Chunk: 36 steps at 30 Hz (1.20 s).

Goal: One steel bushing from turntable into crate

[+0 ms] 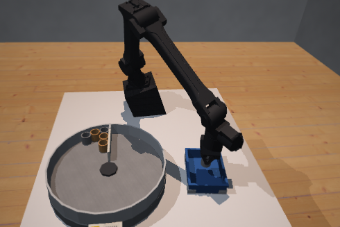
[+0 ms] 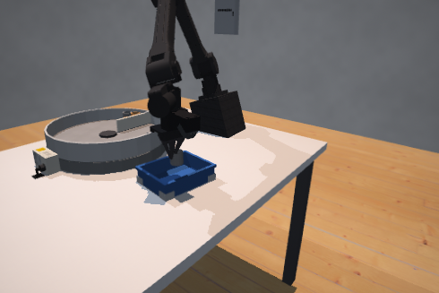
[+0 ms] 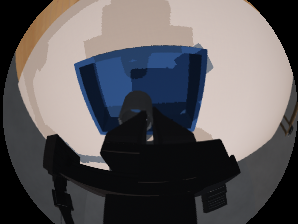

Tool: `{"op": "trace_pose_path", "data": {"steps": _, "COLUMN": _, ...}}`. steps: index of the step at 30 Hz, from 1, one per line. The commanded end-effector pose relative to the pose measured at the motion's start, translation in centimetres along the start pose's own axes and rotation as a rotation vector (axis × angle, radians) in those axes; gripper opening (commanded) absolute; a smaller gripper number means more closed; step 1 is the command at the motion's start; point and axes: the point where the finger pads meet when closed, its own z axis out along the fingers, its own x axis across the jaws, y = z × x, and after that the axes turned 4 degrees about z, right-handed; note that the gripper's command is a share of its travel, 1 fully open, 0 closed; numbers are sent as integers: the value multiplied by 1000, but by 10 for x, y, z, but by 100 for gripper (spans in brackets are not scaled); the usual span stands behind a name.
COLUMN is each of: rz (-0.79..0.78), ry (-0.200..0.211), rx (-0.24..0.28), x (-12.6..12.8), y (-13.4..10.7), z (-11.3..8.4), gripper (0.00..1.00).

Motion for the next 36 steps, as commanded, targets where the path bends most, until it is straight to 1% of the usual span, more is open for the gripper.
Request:
{"op": "trace_pose_path", "data": {"steps": 1, "rz": -2, "ry": -64, "rx": -64, "x": -23, "y": 23, "z": -29, "gripper": 0}}
{"op": "trace_pose_path", "data": {"steps": 12, "rz": -2, "ry": -63, "rx": -63, "x": -23, "y": 23, "z": -28, "gripper": 0}}
{"op": "trace_pose_path", "data": {"steps": 13, "rz": -2, "ry": -61, "rx": -61, "x": -23, "y": 22, "z": -26, "gripper": 0}}
{"op": "trace_pose_path", "data": {"steps": 16, "rz": 0, "ry": -43, "rx": -44, "x": -22, "y": 19, "z": -11, "gripper": 0}}
{"op": "trace_pose_path", "data": {"steps": 17, "rz": 3, "ry": -43, "rx": -44, "x": -24, "y": 18, "z": -10, "gripper": 0}}
{"op": "trace_pose_path", "data": {"steps": 20, "rz": 16, "ry": -64, "rx": -65, "x": -33, "y": 16, "z": -27, "gripper": 0}}
{"op": "trace_pose_path", "data": {"steps": 36, "rz": 16, "ry": -64, "rx": -65, "x": -33, "y": 16, "z": -26, "gripper": 0}}
